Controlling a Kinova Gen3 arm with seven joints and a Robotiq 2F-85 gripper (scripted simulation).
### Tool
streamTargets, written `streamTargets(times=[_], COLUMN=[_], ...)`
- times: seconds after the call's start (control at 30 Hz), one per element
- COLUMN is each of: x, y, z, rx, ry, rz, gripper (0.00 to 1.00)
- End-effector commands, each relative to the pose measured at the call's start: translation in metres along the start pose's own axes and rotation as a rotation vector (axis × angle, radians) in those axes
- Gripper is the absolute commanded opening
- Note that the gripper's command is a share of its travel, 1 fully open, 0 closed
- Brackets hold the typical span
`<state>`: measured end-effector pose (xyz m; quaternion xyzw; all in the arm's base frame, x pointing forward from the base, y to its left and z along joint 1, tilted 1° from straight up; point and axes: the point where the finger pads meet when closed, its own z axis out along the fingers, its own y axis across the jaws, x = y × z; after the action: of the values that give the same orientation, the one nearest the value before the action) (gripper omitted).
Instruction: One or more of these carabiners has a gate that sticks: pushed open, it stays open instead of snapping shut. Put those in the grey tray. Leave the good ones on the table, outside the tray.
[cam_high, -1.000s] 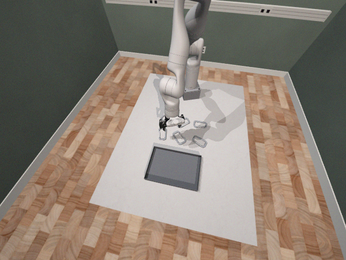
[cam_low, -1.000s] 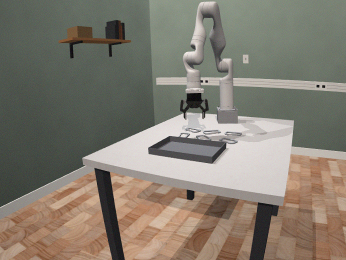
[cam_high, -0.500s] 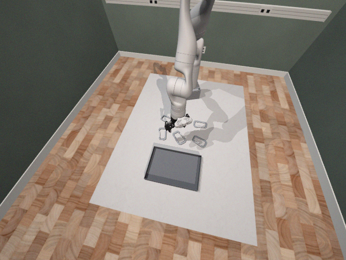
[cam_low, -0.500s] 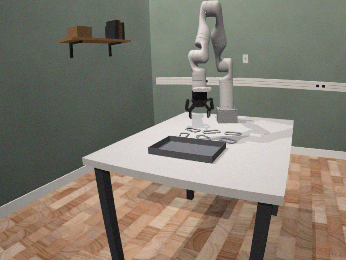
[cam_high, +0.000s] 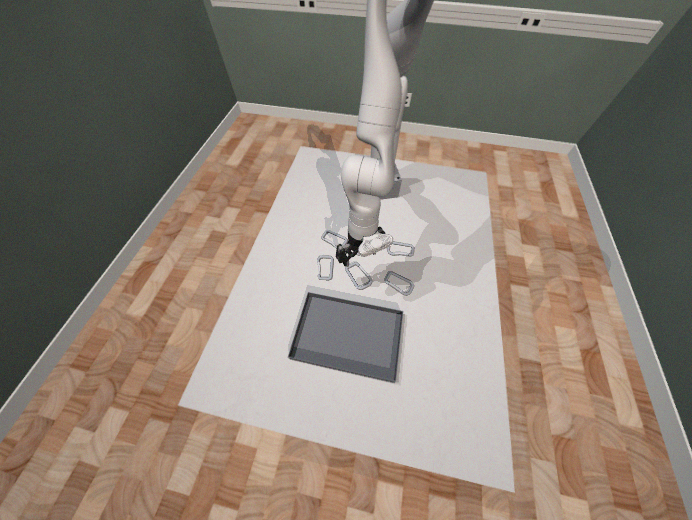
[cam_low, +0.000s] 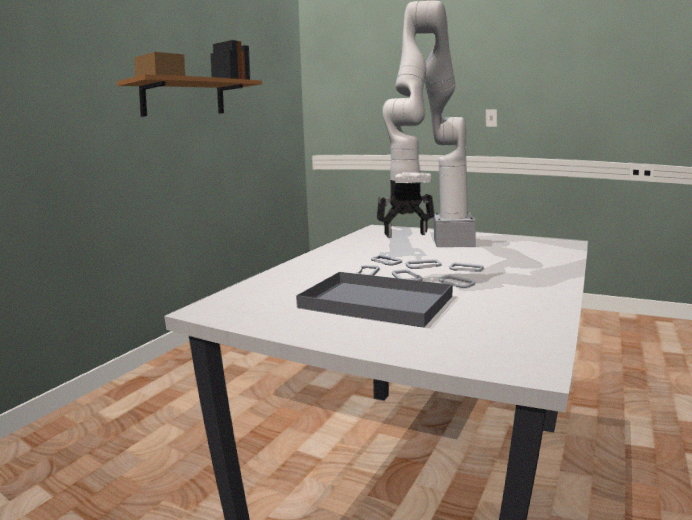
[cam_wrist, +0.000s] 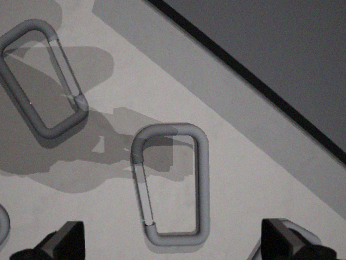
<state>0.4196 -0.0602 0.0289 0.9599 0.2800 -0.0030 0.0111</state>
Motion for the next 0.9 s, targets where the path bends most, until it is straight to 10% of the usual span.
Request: streamTargets(times=[0.0,0.1,0.13,0.67,0.7,0.87], x=[0.003,0.003,0.002,0.002,0.003,0.003], y=[-0.001,-0.001,-0.001,-0.001,-0.001,-0.001], z=[-0.003,-0.003,0.027,0.027,0.078,0.078], rx=[-0.001,-0.001,-0.002,-0.002,-0.004,-0.004], ry=[0.003,0.003,0.003,0.003,0.005,0.005], rz=[-0.017,-0.017,-0.017,-0.017,-0.01,-0.01], gripper=[1.0,1.0,1.0,1.0,1.0,1.0])
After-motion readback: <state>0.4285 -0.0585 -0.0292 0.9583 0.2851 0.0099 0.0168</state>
